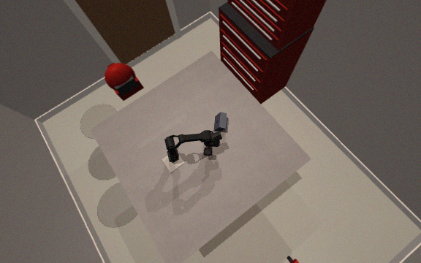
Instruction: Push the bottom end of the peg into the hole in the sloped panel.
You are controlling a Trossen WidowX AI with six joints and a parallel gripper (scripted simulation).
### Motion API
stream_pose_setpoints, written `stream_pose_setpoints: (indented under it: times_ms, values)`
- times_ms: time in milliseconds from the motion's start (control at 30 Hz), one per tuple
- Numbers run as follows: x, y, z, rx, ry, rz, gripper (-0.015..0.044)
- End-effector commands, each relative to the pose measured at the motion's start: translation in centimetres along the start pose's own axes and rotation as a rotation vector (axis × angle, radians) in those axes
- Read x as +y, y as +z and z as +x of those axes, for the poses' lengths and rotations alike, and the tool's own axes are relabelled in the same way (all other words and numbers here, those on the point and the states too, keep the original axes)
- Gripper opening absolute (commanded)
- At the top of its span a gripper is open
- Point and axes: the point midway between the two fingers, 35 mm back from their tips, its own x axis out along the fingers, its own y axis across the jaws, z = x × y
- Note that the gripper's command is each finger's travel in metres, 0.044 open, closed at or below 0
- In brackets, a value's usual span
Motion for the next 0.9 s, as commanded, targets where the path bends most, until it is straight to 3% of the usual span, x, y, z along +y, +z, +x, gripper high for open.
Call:
stream_pose_setpoints:
  times_ms: [0, 100, 333, 867]
  values:
    - [0.0, 0.0, 0.0, 0.000, 0.001, 0.000, 0.0125]
    - [0.0, 0.0, 0.0, 0.000, 0.001, 0.000, 0.0046]
    - [0.0, 0.0, 0.0, 0.000, 0.001, 0.000, 0.0000]
    - [0.1, 0.3, -4.4, 0.002, 0.002, 0.001, 0.0000]
